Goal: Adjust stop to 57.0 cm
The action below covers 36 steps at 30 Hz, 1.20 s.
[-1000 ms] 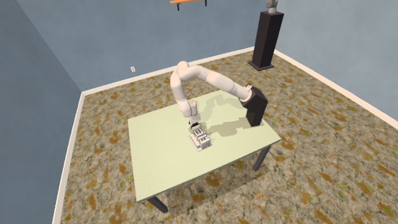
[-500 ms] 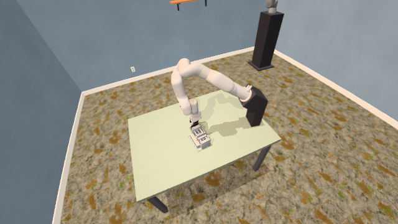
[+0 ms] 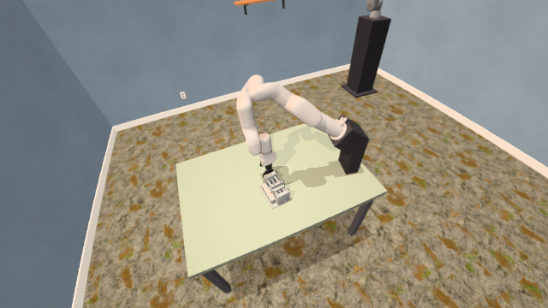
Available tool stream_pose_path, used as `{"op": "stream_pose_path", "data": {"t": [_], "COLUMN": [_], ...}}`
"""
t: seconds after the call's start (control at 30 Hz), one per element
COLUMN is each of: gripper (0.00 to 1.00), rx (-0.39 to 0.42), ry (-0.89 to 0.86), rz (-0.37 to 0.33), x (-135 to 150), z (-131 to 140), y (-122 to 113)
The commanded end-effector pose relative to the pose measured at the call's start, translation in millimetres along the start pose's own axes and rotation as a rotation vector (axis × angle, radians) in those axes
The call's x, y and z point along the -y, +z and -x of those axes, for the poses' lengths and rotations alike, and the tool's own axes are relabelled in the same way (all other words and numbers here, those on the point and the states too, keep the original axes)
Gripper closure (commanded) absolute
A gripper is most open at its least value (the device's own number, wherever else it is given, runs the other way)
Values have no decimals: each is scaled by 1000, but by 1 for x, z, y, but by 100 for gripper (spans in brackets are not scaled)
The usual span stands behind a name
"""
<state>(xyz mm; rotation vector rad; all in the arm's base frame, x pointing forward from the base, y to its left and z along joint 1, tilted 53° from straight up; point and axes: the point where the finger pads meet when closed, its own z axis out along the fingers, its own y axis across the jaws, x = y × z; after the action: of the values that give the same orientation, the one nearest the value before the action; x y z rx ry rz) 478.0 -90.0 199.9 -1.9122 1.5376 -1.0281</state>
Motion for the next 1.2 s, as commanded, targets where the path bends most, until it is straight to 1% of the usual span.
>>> {"op": "stream_pose_path", "data": {"t": [0.0, 0.07, 0.13, 0.23, 0.37, 0.53, 1.17], "gripper": [94, 94, 94, 94, 94, 94, 94], "rx": [-4, -5, -4, -4, -4, -4, -5], "ry": [0, 0, 0, 0, 0, 0, 0], "rz": [-6, -6, -6, -6, -6, -5, -5], "x": [12, 16, 27, 44, 50, 52, 53], "z": [0, 0, 0, 0, 0, 0, 0], "y": [-8, -9, -10, -3, 4, 11, 23]}}
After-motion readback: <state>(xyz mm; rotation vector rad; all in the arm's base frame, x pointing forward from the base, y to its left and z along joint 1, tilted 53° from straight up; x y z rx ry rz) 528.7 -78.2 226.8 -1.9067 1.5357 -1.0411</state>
